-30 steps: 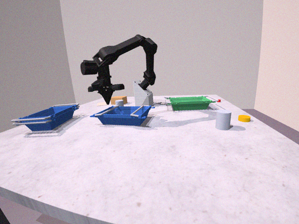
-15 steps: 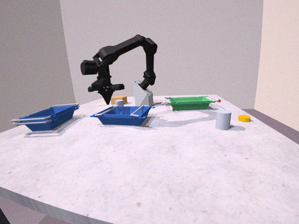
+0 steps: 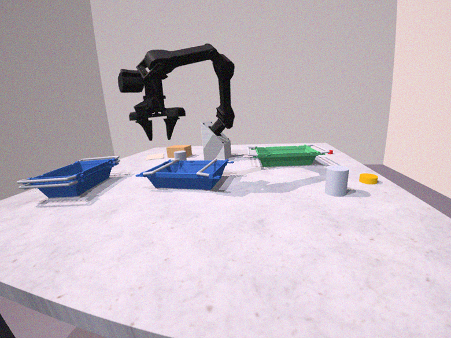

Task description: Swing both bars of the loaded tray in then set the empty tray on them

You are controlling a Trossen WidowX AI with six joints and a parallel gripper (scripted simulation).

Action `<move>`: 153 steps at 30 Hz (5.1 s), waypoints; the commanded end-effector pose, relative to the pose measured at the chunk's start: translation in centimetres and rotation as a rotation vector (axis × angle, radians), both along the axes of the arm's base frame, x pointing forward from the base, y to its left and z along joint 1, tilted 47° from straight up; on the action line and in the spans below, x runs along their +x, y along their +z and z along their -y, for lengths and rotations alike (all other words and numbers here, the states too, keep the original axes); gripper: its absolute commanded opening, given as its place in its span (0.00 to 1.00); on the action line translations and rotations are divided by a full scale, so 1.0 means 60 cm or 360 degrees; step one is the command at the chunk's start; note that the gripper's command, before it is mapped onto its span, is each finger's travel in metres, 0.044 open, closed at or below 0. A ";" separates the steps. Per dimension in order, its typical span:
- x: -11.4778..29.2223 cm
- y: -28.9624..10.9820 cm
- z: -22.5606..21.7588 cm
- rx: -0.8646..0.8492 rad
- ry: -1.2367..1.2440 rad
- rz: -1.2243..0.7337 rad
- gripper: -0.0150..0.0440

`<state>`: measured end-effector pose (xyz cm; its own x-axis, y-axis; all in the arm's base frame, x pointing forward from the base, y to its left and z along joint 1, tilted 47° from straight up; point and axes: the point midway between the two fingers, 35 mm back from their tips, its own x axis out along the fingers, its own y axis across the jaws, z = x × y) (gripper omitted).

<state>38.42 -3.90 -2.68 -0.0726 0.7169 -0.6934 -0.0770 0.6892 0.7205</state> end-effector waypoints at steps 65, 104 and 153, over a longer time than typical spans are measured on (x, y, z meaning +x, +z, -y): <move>-0.672 0.434 -0.449 -0.0156 -0.1498 -0.1654 1.00; -0.684 0.338 -0.553 -0.0167 -0.1501 -0.1656 0.83; -0.674 0.395 -0.499 -0.0166 -0.1500 -0.1656 0.25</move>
